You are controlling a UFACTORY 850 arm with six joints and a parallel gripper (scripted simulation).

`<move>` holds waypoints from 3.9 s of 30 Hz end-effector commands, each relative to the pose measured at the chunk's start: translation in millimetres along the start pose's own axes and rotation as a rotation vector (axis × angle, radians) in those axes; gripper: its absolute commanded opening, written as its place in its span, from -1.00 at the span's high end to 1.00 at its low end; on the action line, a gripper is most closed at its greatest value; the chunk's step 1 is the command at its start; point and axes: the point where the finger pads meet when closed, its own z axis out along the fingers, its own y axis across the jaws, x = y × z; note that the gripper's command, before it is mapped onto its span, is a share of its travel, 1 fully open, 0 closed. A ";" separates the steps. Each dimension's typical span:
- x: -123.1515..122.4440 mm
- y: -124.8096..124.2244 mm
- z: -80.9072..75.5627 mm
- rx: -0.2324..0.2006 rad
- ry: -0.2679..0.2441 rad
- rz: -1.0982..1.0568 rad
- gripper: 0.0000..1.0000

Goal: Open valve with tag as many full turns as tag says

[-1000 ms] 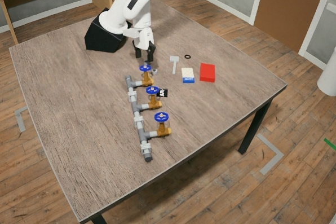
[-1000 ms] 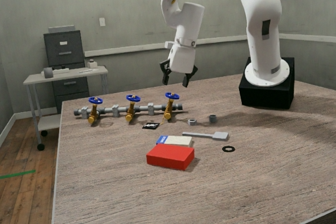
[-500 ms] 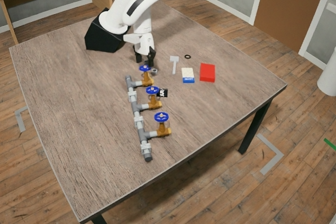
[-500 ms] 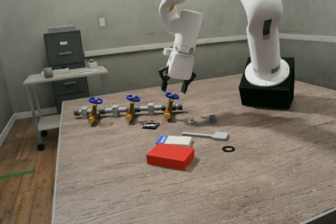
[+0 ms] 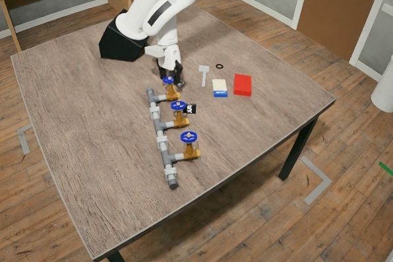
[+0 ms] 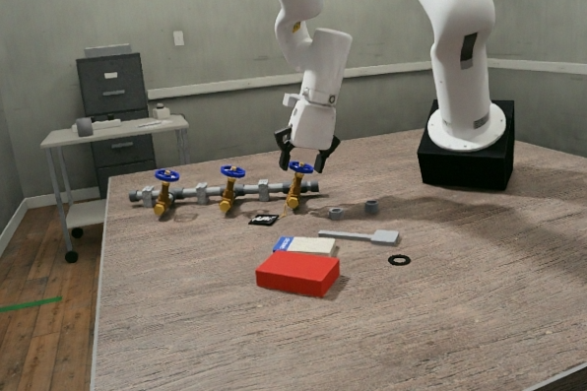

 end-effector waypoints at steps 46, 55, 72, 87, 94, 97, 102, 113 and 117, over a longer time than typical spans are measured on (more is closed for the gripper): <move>0.2 -0.5 2.6 0.001 0.001 -0.166 1.00; 0.2 -0.5 2.6 0.001 0.001 -0.423 1.00; 0.2 -0.5 2.6 -0.005 -0.011 -1.133 1.00; 0.2 -0.5 2.6 -0.008 -0.040 -1.868 1.00; 0.2 -0.5 2.6 -0.004 -0.049 -2.156 1.00; 0.2 -0.5 2.6 -0.001 -0.053 -2.289 1.00; 0.2 -0.5 2.6 0.004 -0.055 -2.510 1.00; 0.2 -0.5 2.6 -0.001 0.002 -2.956 1.00; 0.2 -0.5 2.6 -0.001 0.002 -2.967 1.00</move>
